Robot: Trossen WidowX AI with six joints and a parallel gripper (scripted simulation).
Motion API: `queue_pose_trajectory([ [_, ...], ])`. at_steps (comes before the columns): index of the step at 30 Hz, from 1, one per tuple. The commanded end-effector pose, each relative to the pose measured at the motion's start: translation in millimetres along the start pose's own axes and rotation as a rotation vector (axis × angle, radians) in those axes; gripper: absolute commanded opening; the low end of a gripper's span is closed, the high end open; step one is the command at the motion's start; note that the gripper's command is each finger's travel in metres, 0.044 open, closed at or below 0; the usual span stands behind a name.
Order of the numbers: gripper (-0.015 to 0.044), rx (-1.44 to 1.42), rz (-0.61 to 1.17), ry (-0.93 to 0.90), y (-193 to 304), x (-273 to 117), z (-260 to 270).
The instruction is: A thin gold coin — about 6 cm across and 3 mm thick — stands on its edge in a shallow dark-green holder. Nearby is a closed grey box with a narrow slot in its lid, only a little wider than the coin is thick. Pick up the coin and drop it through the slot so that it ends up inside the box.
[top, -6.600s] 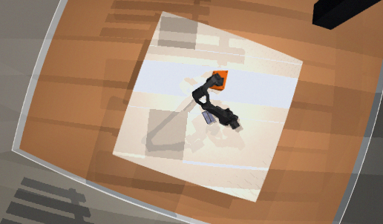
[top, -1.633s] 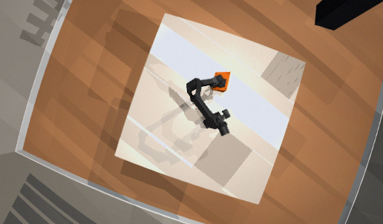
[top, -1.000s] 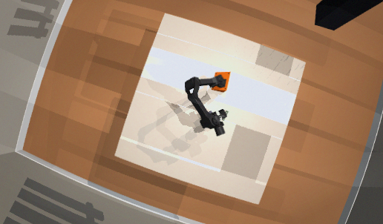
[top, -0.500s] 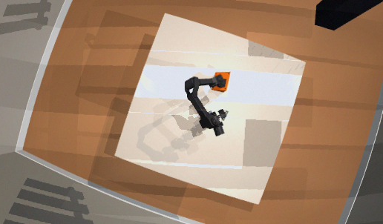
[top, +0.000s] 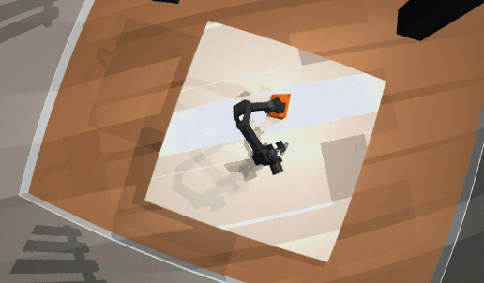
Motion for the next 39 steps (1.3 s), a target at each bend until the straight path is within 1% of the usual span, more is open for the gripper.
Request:
queue_pose_trajectory([
  [1,0.0,-0.007,0.001,0.002,1.2,2.7,-0.7],
  [26,0.0,-0.009,0.001,0.003,1.3,17.3,-0.8],
  [32,0.0157,-0.004,-0.001,0.0,1.0,15.3,-0.8],
  [39,0.0161,-0.004,-0.001,0.0,1.0,15.3,-0.8],
])
Point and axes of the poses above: the point midway between the two fingers, 35 mm back from their tips, its own x axis out along the fingers, its own z axis across the jaws, y = z × x, the point moved 1 cm from there along -x, back along the fingers, and after that the axes turned 3 degrees about -x, right-handed, at the moved point
